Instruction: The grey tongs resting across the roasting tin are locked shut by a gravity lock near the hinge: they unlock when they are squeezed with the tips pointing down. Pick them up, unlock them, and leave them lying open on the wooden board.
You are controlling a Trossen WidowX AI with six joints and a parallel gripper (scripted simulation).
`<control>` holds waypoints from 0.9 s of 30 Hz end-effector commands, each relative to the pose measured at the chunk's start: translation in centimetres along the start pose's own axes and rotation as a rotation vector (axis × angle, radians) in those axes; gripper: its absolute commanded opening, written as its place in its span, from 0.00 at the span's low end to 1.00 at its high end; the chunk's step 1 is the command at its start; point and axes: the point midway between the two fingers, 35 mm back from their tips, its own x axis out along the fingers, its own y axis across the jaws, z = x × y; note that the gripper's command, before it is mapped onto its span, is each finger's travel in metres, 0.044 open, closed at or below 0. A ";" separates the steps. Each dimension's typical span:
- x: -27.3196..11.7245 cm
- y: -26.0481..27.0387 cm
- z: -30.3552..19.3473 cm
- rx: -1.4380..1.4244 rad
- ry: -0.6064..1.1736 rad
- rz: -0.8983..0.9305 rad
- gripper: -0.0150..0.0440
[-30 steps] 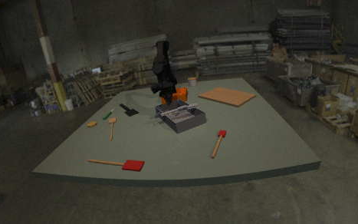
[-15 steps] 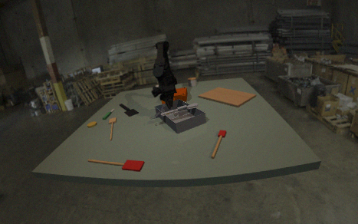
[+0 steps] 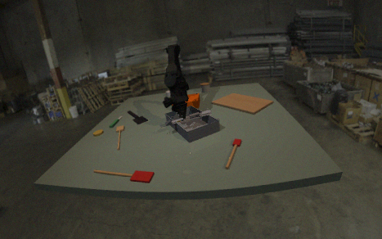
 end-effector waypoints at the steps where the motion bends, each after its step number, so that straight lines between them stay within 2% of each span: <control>1: 0.8 -0.1 0.0 0.006 -0.002 -0.005 0.69; 21: 3.6 -0.4 -0.1 0.006 -0.002 -0.004 0.69; 27: 3.3 -0.3 -0.1 0.000 0.001 0.000 0.43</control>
